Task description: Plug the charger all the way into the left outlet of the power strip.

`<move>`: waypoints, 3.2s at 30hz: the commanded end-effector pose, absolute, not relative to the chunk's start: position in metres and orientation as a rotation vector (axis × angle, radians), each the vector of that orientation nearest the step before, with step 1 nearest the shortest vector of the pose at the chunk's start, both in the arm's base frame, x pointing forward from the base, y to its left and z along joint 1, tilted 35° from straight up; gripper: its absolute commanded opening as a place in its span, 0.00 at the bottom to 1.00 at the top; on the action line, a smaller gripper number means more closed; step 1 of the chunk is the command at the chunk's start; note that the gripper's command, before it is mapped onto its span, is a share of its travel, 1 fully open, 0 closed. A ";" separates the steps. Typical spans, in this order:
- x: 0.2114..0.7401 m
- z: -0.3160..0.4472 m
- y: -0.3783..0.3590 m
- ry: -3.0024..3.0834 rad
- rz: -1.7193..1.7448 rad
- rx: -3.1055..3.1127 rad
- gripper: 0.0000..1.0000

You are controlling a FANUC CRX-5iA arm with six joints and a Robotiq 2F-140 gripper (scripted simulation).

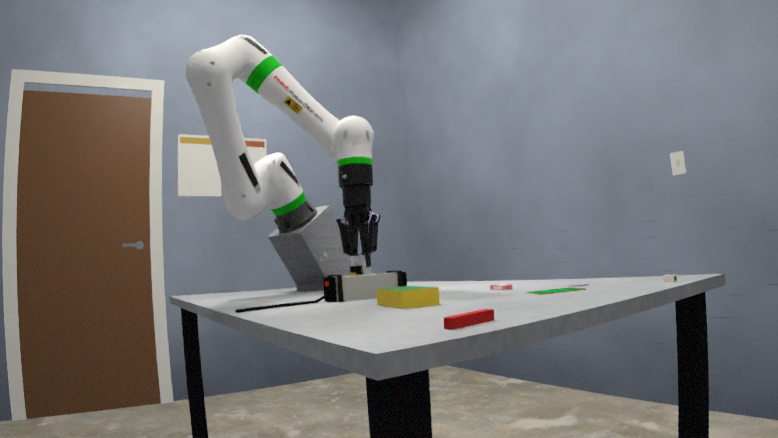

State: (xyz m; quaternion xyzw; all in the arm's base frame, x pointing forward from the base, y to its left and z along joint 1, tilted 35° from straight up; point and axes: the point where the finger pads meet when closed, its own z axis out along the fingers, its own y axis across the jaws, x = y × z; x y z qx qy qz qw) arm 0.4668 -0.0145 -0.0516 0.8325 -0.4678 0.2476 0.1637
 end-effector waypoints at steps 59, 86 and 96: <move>0.465 -0.042 -0.018 -0.652 0.551 2.555 0.10; 0.467 -0.043 -0.025 0.101 0.339 2.574 0.10; 0.469 -0.049 -0.029 0.101 0.339 2.574 0.10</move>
